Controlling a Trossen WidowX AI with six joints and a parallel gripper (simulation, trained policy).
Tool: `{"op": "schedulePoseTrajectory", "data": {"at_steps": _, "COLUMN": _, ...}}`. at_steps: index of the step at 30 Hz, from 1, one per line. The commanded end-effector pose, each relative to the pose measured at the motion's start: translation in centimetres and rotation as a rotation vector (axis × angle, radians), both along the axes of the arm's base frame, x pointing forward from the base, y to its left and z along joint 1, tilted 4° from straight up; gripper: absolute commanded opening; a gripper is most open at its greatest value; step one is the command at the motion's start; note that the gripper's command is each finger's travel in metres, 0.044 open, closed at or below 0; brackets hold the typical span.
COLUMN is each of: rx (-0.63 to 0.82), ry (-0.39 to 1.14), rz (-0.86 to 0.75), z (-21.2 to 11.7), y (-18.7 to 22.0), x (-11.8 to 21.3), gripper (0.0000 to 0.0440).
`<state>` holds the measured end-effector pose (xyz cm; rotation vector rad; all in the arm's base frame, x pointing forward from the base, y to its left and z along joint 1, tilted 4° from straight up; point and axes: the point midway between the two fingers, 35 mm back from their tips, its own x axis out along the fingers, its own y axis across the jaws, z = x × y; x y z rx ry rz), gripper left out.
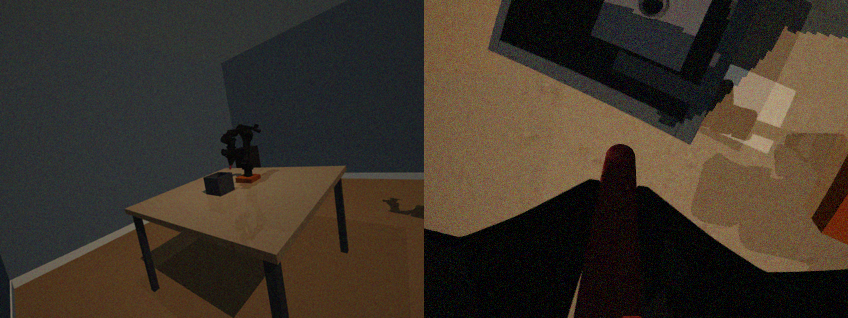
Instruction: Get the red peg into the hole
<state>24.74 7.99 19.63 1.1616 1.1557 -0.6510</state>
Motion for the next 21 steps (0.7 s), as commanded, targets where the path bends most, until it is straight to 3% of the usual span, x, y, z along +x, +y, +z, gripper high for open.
{"op": "schedulePoseTrajectory", "data": {"at_steps": 1, "rx": -0.020, "ry": 0.019, "rz": -0.013, "z": -0.2, "y": -0.9, "x": 0.6, "gripper": 0.0000}}
{"op": "schedulePoseTrajectory", "data": {"at_steps": 21, "rx": -0.056, "ry": 0.116, "rz": -0.066, "z": -2.2, "y": -5.5, "x": 3.4, "gripper": 0.0000}}
